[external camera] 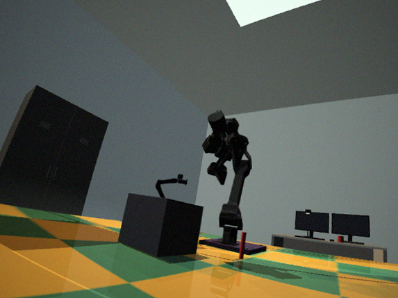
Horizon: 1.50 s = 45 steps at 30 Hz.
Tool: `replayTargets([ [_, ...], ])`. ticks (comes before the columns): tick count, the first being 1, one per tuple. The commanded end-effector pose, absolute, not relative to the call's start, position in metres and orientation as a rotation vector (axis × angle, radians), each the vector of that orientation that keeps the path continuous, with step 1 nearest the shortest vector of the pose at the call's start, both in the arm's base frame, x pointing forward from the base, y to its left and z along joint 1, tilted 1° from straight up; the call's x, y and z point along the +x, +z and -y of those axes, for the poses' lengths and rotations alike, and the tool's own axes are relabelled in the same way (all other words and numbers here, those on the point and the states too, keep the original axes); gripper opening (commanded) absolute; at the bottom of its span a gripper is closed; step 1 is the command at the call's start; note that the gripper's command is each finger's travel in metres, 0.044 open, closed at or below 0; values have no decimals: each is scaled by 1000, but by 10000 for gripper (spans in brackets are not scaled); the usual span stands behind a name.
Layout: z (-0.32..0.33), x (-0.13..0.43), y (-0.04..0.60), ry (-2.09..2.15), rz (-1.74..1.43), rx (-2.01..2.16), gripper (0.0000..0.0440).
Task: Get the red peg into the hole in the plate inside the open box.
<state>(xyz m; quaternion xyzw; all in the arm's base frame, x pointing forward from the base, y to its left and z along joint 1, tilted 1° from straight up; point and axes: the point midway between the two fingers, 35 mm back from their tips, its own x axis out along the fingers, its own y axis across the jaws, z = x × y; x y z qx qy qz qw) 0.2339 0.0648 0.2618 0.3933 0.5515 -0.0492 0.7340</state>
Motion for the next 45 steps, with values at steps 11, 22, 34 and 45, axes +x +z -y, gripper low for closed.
replayTargets([
  [11,-92,207,207,-351,-1490,945,440],
  [22,-104,184,171,-581,-1606,959,440],
  [34,-108,168,132,-779,-1628,970,440],
  [45,-108,160,98,-900,-1625,1007,440],
])
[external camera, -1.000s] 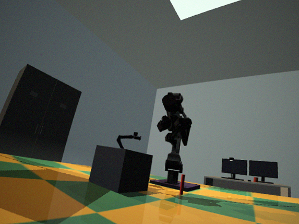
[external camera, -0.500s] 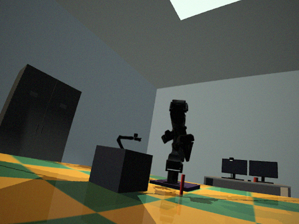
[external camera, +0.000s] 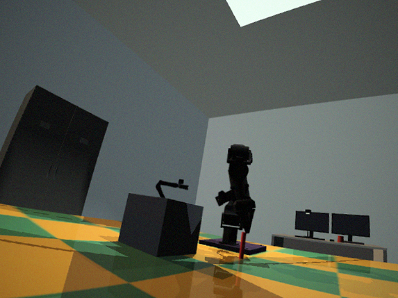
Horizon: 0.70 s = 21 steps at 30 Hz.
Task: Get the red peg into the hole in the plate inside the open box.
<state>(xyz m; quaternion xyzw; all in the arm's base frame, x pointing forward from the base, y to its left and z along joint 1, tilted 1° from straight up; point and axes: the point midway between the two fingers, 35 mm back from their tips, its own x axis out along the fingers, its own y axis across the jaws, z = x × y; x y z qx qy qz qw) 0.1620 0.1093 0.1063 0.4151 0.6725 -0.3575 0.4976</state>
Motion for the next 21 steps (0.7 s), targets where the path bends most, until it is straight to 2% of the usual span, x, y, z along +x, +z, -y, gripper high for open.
replayTargets([
  [1,-108,160,95,-910,-1623,1010,440],
  [7,-106,159,76,-958,-1604,1027,439],
  [10,-106,159,68,-970,-1592,1033,416],
  [12,-107,161,64,-970,-1586,1036,377],
  [21,-109,167,55,-965,-1582,1029,150],
])
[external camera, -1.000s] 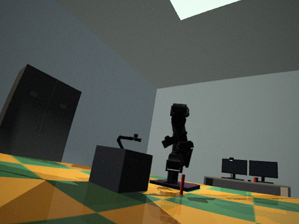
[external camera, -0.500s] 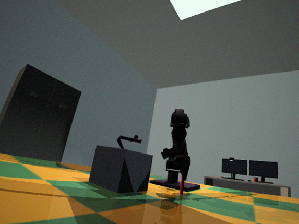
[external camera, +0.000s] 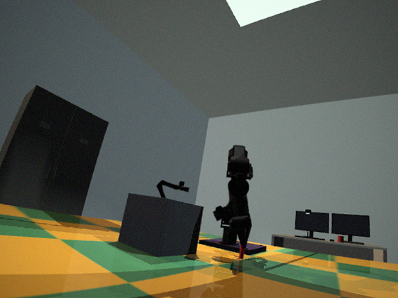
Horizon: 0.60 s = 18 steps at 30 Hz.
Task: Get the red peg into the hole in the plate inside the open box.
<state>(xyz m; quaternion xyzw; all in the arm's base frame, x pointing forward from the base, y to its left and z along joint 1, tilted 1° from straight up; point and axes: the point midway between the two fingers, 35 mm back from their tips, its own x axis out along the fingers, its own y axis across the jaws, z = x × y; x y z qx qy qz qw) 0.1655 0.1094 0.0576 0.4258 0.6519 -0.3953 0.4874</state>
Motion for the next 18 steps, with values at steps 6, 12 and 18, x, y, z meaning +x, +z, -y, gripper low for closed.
replayTargets([
  [6,-114,170,57,-927,-1595,1021,12],
  [12,-122,178,75,-835,-1589,1097,1],
  [18,-126,184,98,-736,-1568,1152,0],
])
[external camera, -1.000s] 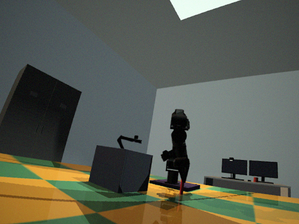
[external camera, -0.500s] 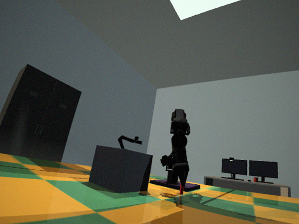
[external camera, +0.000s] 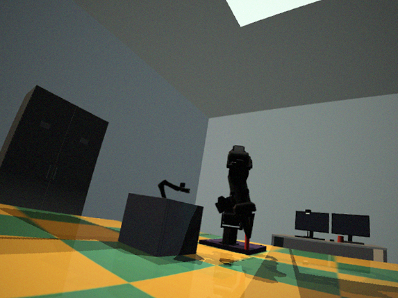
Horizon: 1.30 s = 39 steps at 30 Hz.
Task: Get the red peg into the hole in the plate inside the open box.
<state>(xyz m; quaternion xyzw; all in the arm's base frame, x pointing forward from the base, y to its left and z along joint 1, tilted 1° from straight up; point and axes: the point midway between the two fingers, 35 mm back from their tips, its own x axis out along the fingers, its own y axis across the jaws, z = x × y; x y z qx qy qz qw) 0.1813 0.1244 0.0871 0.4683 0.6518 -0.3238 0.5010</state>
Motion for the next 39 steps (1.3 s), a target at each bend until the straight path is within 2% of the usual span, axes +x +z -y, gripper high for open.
replayTargets([
  [1,-127,185,102,-720,-1563,1159,0],
  [23,-85,210,202,-548,-1298,1209,0],
  [39,-28,229,220,-688,-1163,1196,0],
])
